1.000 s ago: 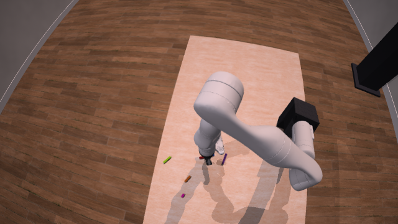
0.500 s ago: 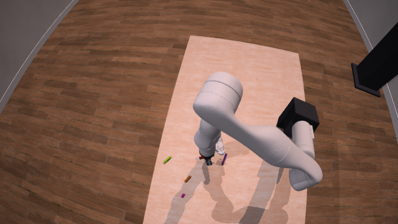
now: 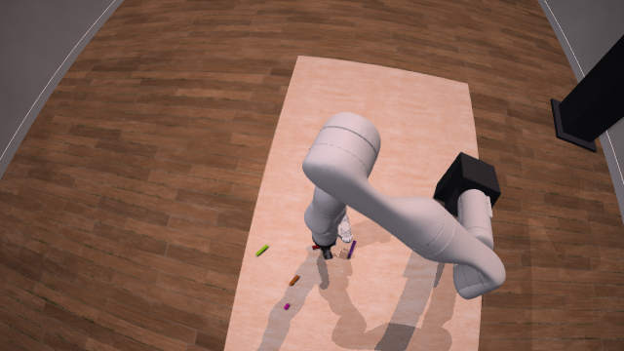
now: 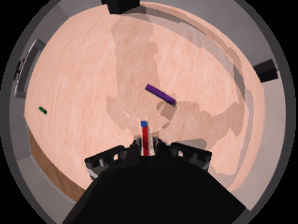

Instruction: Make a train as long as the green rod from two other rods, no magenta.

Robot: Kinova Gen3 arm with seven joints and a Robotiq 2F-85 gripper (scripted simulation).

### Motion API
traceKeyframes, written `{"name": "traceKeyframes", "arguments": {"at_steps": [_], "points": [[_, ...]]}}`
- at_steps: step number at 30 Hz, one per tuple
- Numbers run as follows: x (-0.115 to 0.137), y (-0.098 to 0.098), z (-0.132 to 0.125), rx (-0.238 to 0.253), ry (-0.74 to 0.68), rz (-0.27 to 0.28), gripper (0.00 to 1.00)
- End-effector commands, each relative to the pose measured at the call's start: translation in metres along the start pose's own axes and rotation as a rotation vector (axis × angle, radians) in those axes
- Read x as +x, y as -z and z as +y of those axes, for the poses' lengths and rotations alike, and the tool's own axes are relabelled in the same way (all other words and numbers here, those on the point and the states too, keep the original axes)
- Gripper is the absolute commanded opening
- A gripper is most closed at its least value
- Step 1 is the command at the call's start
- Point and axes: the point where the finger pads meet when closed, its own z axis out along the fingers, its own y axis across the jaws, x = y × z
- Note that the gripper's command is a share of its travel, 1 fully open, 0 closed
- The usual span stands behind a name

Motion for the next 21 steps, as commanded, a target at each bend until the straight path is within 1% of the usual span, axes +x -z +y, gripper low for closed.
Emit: {"name": "traceKeyframes", "arguments": {"at_steps": [1, 12, 13, 21], "points": [[-0.0032, -0.0005, -0.0025, 0.005, -0.009, -0.007, 0.24], [-0.0032, -0.0005, -0.0025, 0.005, -0.009, -0.007, 0.24], [-0.0032, -0.0005, -0.0025, 0.005, -0.009, -0.007, 0.05], [-0.0032, -0.0005, -0.0025, 0.005, -0.009, -0.007, 0.05]]}}
